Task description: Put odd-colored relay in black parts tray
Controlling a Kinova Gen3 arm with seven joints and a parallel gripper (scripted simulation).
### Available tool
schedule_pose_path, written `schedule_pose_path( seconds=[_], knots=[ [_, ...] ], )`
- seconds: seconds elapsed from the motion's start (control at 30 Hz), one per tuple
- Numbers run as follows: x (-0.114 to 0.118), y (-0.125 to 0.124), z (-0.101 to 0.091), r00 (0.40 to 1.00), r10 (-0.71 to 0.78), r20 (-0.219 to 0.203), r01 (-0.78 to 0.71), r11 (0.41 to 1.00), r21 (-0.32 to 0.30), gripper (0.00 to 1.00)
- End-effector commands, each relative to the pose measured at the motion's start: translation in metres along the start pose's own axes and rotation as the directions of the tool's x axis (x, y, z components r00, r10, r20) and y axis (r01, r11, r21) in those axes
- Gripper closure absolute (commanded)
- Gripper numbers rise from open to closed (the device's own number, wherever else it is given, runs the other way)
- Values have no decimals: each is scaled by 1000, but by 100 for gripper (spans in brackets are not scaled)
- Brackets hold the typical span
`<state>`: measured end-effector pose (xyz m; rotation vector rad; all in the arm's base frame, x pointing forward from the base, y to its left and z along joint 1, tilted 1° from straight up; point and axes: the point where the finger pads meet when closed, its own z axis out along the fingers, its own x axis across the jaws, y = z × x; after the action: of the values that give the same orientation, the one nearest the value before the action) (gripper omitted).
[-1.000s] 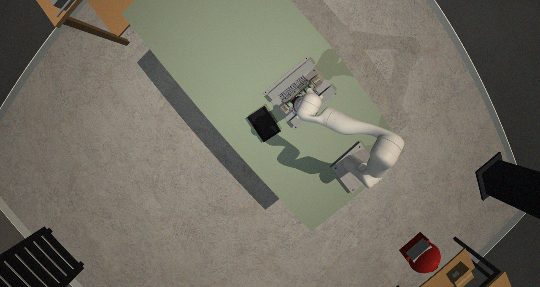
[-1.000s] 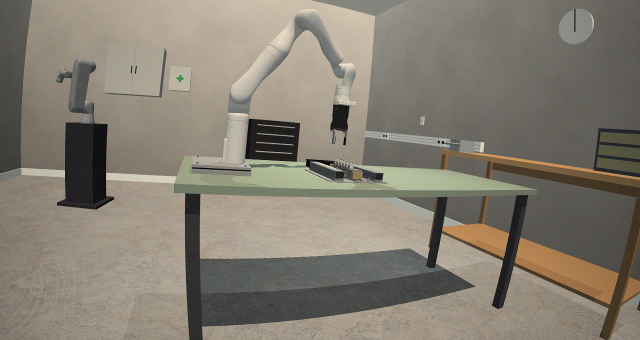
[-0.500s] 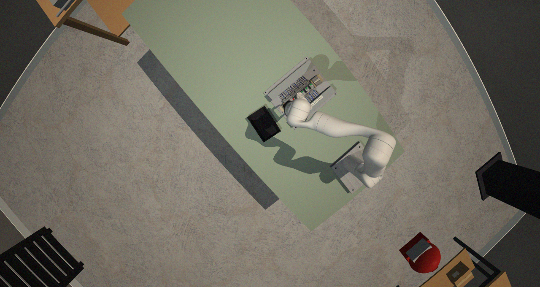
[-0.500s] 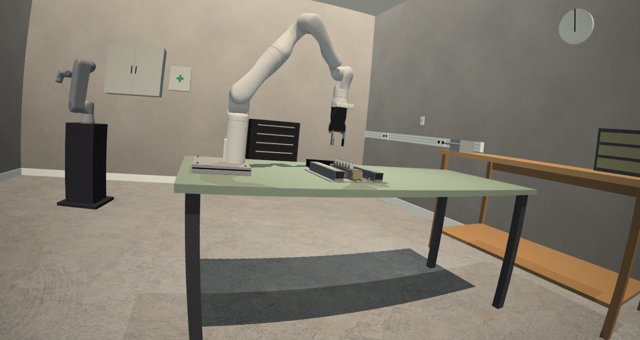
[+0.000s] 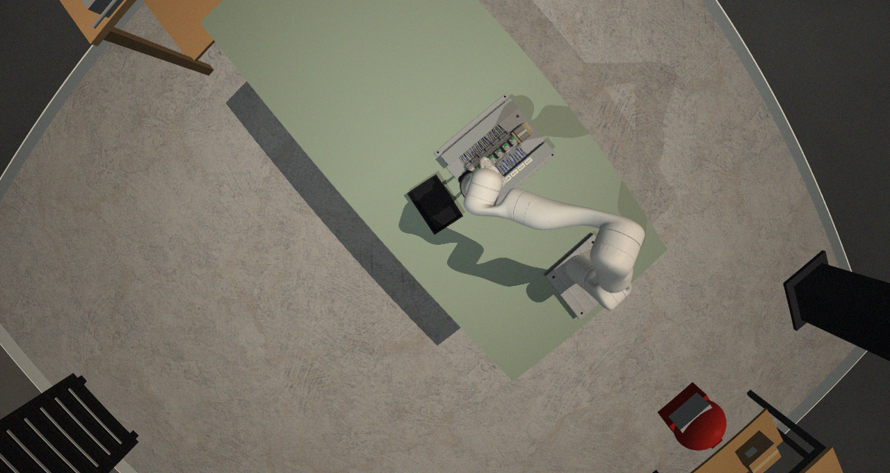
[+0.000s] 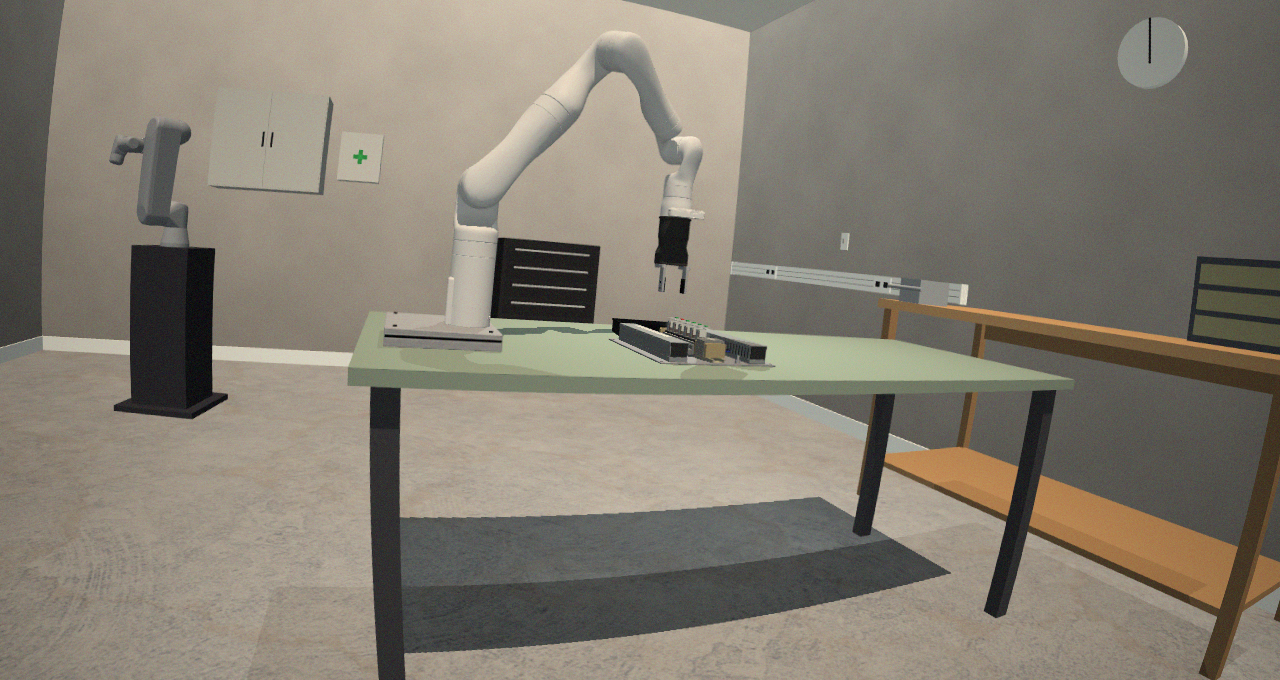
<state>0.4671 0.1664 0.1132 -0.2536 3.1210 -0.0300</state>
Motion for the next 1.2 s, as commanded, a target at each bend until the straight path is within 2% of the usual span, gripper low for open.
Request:
schedule_pose_path(
  seconds=[0.0, 1.17],
  knots=[
    [-1, 3, 0, 1000, -2, 3, 2, 1000, -1, 2],
    [-2, 11, 1, 1000, -8, 5, 8, 1000, -3, 2]
  ],
)
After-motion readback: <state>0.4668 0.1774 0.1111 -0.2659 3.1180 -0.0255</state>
